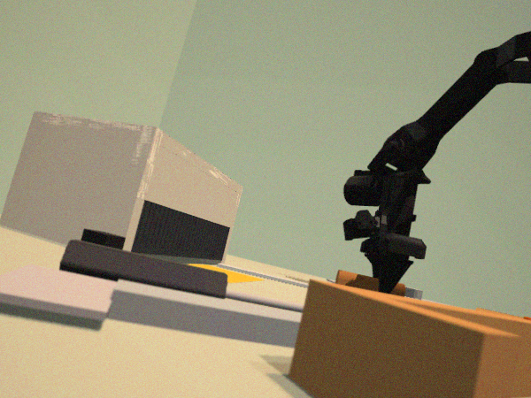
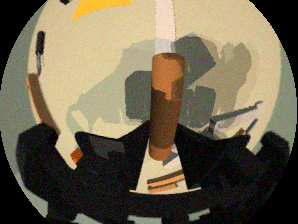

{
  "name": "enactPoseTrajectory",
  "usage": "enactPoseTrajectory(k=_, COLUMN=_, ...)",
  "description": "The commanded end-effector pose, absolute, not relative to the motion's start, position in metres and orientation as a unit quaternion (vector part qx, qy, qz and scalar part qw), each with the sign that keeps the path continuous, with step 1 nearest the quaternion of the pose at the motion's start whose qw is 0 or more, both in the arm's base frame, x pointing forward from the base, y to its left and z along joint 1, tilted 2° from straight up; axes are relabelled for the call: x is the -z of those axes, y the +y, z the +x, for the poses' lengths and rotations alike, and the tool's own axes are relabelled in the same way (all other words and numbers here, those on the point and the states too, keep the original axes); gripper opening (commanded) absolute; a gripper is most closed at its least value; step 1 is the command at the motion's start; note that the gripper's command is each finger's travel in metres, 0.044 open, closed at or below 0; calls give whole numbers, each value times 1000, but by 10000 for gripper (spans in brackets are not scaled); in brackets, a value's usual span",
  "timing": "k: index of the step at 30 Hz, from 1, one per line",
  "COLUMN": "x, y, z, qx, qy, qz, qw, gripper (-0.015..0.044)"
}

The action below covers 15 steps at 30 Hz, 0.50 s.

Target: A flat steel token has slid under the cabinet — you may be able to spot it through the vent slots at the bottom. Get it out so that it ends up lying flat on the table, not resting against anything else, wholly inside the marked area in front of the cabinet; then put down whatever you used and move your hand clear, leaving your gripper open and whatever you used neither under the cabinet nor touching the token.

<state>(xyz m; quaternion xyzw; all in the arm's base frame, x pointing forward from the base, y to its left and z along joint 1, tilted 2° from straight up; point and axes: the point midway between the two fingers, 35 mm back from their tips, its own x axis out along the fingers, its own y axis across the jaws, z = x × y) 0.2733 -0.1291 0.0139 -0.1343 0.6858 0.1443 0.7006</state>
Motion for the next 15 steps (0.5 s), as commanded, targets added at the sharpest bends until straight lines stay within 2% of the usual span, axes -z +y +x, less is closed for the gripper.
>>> enactPoseTrajectory(k=1, x=-14, y=-129, z=273, qx=-144, qy=686, qz=-134, qw=701, gripper=131)
enactPoseTrajectory(k=4, x=-14, y=-129, z=273, qx=-144, qy=686, qz=-134, qw=701, gripper=200)
enactPoseTrajectory(k=7, x=-14, y=-129, z=273, qx=-144, qy=686, qz=-134, qw=701, gripper=200)
enactPoseTrajectory(k=10, x=-14, y=-129, z=273, qx=-142, qy=685, qz=-136, qw=701, gripper=270)
enactPoseTrajectory(k=15, x=-14, y=-129, z=274, qx=-143, qy=685, qz=-137, qw=701, gripper=270)
